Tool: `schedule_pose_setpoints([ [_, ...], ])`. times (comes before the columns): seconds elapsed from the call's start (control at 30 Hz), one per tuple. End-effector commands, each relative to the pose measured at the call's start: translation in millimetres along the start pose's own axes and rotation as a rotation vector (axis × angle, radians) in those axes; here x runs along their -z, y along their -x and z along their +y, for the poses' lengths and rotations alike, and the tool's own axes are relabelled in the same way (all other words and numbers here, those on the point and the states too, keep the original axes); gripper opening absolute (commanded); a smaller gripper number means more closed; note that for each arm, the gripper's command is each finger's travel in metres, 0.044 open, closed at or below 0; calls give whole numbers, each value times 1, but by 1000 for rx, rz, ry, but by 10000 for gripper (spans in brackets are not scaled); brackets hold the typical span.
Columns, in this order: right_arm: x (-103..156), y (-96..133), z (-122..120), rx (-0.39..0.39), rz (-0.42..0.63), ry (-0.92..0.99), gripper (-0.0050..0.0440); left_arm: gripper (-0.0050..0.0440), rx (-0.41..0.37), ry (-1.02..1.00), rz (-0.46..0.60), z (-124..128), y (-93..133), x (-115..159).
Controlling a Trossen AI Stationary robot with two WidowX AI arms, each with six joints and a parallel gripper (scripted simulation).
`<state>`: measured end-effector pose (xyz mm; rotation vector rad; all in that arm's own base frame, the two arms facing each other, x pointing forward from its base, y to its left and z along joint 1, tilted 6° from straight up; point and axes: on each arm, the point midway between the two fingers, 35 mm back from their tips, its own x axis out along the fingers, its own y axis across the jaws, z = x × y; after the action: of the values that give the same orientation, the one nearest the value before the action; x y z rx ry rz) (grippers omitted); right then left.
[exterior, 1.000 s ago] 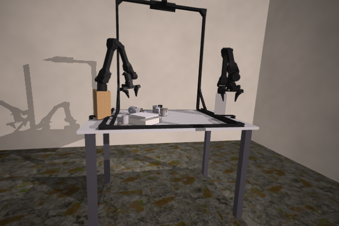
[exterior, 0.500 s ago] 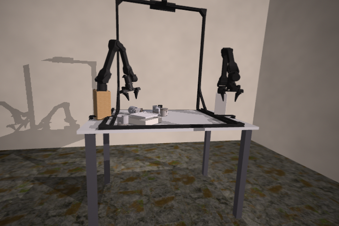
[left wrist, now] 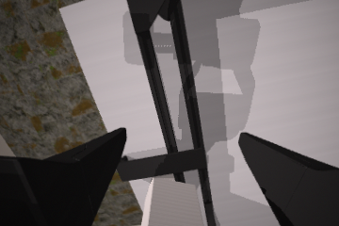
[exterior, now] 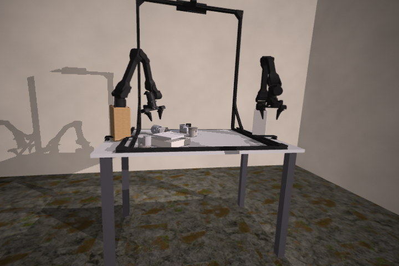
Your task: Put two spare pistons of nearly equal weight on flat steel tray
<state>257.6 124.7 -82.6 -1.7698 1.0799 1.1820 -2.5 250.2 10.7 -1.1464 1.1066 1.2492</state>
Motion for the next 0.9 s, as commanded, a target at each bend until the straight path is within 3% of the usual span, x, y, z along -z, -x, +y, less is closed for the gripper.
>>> schedule_pose_setpoints([
  [0.0, -1, -9, 5, -12, 6, 8, 378, 440, 1, -1, 0, 0, 0, 0],
  [0.87, -2, -47, 7, -15, 8, 7, 378, 440, 1, -1, 0, 0, 0, 0],
])
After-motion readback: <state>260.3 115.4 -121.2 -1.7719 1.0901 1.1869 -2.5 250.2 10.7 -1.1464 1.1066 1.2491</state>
